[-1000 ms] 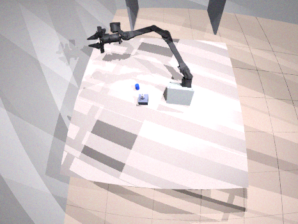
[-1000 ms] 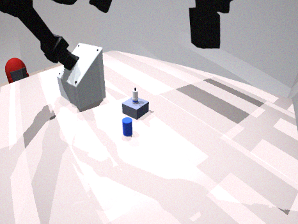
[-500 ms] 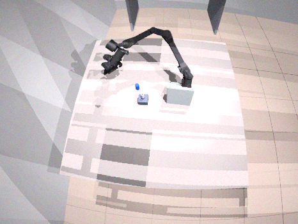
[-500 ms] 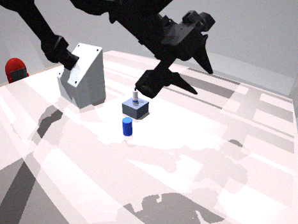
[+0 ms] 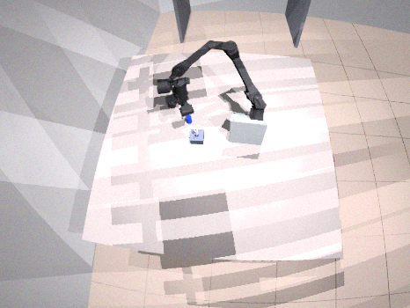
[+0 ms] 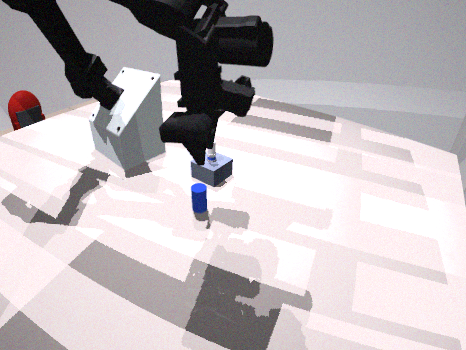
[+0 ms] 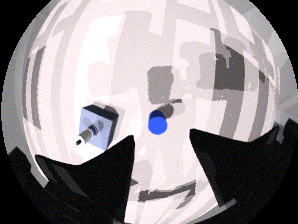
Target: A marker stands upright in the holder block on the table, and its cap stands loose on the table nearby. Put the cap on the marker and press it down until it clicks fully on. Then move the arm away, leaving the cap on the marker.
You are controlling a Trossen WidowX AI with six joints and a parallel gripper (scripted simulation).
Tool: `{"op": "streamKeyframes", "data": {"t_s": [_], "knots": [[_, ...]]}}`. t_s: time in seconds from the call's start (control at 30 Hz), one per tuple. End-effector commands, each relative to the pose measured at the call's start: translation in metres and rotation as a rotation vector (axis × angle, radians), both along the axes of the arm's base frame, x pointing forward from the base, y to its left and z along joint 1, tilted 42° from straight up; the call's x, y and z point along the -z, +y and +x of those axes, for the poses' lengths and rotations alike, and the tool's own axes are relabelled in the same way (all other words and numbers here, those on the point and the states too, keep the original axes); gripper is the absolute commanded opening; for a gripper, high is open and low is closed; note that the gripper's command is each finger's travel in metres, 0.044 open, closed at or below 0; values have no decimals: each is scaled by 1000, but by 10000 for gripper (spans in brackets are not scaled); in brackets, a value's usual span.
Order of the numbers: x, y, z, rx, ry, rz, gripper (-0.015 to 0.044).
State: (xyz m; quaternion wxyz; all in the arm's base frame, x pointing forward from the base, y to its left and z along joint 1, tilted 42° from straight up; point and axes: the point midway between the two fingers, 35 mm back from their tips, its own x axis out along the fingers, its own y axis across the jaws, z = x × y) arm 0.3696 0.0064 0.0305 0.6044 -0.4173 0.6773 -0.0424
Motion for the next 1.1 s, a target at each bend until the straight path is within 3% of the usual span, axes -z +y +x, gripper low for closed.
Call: {"op": "streamKeyframes", "data": {"t_s": [0.0,1.07], "knots": [[-2,-7,-12,-47,78,-64,248],[44,-46,-9,-47,78,-66,248]]}}
